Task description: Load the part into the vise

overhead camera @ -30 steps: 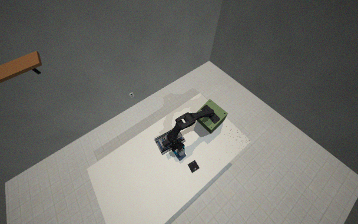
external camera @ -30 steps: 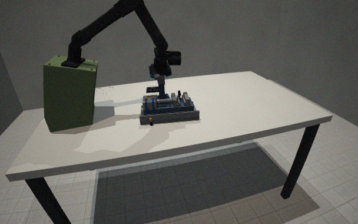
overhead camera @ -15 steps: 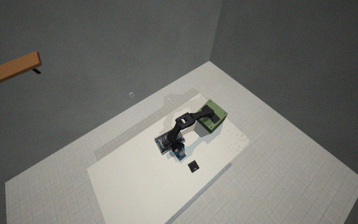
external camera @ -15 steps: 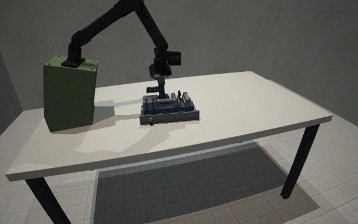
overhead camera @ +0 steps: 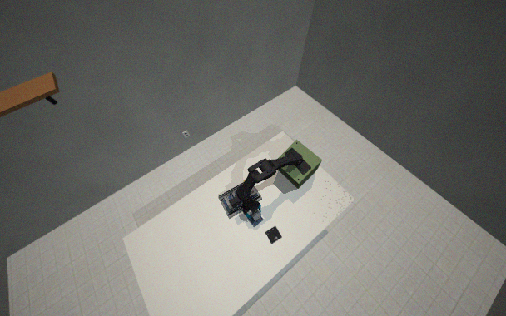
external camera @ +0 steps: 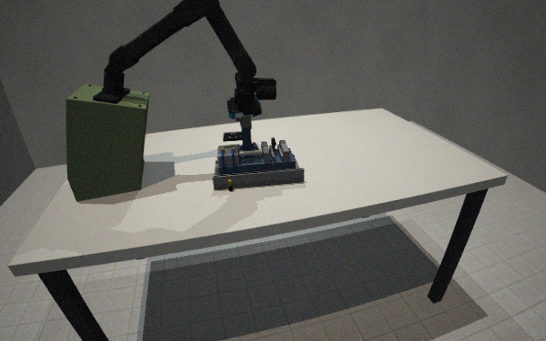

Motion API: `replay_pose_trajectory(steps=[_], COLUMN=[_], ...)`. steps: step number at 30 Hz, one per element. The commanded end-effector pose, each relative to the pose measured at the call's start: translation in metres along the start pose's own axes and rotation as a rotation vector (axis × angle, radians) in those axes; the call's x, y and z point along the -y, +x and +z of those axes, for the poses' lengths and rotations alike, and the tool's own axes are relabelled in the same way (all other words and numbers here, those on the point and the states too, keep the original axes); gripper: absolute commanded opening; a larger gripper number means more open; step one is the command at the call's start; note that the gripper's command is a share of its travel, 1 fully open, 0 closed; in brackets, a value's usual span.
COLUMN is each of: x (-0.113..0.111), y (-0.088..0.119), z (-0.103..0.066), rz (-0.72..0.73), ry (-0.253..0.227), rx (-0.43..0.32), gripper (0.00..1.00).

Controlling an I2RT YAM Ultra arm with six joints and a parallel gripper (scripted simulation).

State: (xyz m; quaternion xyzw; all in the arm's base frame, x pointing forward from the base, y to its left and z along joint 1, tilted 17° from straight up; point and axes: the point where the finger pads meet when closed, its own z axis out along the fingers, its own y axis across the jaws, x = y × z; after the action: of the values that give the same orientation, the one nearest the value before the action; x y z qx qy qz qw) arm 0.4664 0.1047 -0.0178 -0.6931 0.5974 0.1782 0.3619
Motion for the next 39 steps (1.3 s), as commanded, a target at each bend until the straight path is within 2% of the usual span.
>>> replay_pose_trajectory(steps=[1,26,27,39], x=[0.0120,0.0120,0.0120,0.0120], y=[-0.0096,-0.0096,-0.0096,-0.0096], z=[-0.0104,-0.0104,-0.0104,-0.0103], rz=[-0.015,-0.015,-0.015,-0.015], ry=[0.022,0.022,0.022,0.022], rx=[0.025,0.025,0.025,0.025], gripper=[0.81,0.81,0.00,0.00])
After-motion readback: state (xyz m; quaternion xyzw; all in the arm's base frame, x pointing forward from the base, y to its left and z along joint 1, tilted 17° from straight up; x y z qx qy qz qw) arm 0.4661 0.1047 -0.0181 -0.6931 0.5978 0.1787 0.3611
